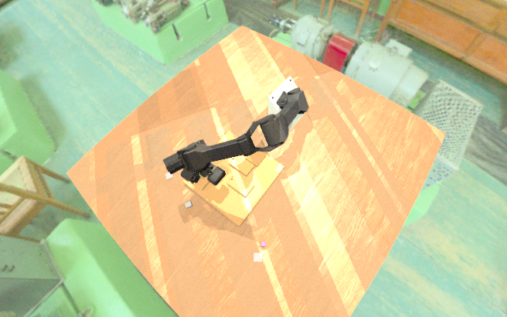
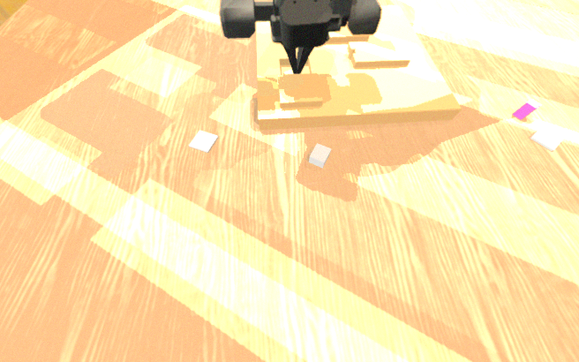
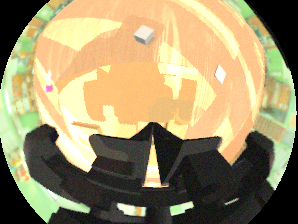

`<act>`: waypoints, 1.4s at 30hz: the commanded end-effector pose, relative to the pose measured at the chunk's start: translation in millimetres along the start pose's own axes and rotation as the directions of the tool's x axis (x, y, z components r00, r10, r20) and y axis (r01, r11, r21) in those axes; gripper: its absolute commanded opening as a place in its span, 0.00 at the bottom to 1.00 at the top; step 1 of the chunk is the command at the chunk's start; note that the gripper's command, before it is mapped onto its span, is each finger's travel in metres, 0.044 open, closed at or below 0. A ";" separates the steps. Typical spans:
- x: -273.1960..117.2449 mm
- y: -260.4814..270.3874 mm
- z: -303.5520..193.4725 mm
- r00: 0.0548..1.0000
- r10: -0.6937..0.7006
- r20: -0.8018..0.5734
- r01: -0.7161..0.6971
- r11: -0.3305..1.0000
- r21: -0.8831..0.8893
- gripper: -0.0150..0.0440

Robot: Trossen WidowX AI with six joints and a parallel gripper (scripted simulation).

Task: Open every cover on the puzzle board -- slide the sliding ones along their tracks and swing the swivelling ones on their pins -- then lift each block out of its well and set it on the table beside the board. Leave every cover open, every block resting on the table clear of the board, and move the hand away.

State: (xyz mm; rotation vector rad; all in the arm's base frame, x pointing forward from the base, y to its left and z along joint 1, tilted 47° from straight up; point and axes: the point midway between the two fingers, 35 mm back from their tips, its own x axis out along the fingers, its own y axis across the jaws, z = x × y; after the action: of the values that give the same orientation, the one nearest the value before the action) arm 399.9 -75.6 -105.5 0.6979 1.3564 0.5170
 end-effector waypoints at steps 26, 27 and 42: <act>-16.9 0.0 16.4 1.000 0.005 0.001 -0.005 1.000 0.006 0.25; -18.2 0.0 16.6 1.000 0.005 0.002 -0.005 1.000 0.006 0.25; -37.7 -0.3 19.3 1.000 0.004 0.001 -0.004 1.000 0.006 0.25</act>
State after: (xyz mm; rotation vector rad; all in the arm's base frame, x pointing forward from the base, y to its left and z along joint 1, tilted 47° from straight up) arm 412.7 -100.4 -81.6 0.7155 1.3588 0.5169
